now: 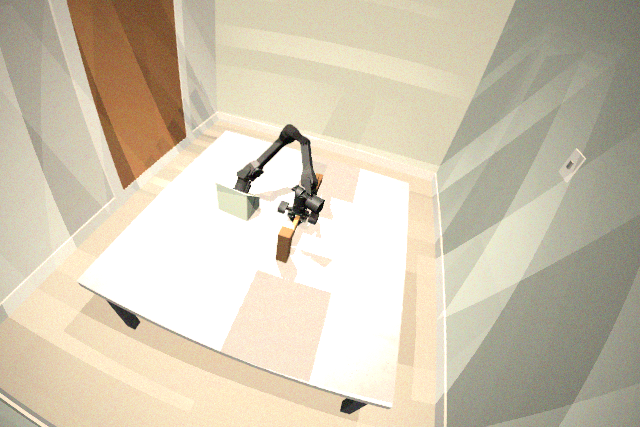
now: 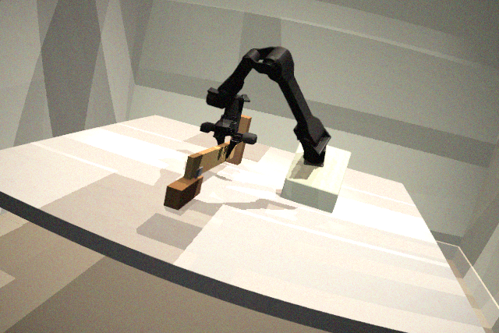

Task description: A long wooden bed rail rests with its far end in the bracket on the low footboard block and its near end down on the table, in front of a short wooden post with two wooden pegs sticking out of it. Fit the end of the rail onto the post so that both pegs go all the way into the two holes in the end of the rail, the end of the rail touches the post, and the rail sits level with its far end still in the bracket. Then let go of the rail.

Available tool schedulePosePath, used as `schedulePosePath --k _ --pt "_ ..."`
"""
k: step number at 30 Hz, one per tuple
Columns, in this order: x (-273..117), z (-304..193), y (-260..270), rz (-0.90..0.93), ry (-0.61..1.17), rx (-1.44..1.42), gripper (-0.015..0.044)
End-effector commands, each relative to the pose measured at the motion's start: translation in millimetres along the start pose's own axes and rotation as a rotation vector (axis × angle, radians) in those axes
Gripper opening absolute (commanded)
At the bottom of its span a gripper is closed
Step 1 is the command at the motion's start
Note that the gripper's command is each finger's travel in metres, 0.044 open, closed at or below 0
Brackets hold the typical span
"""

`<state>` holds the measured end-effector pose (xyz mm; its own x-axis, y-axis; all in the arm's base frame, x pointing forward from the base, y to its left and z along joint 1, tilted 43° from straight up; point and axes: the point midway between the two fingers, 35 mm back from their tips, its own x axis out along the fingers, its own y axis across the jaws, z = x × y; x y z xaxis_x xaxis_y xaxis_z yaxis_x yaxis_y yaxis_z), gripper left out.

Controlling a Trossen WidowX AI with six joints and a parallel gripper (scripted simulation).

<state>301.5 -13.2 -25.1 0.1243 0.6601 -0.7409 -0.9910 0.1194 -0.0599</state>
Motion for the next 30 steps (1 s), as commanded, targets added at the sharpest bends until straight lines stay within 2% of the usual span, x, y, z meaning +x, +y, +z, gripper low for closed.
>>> schedulePosePath --k 1,30 --pt "-6.3 -0.4 -3.3 -0.016 0.0 -0.001 0.0" --pt "-20.9 -0.6 -2.7 -0.016 0.0 -0.001 0.0"
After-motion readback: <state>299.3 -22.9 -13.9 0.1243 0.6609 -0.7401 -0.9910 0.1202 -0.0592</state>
